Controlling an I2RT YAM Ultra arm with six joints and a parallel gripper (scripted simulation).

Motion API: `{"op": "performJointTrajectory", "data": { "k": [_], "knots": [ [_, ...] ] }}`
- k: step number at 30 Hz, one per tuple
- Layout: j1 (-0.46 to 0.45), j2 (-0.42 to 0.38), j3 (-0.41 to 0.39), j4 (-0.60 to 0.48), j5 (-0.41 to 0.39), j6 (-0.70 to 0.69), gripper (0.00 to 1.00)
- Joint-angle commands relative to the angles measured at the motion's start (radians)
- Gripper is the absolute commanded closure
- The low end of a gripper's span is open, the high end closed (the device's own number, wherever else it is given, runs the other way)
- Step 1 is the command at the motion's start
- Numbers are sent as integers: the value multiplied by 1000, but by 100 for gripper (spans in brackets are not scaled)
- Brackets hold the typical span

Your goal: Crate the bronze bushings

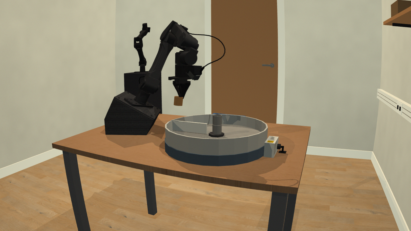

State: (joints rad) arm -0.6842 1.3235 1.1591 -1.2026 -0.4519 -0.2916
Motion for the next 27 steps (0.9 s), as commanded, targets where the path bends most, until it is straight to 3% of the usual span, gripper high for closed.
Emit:
{"op": "performJointTrajectory", "data": {
  "k": [1, 14, 27],
  "knots": [
    [11, -37, 41, -3, -2, 21, 100],
    [109, -74, 47, 16, 27, 126, 100],
    [351, -117, 88, 30, 95, 373, 100]
  ]
}}
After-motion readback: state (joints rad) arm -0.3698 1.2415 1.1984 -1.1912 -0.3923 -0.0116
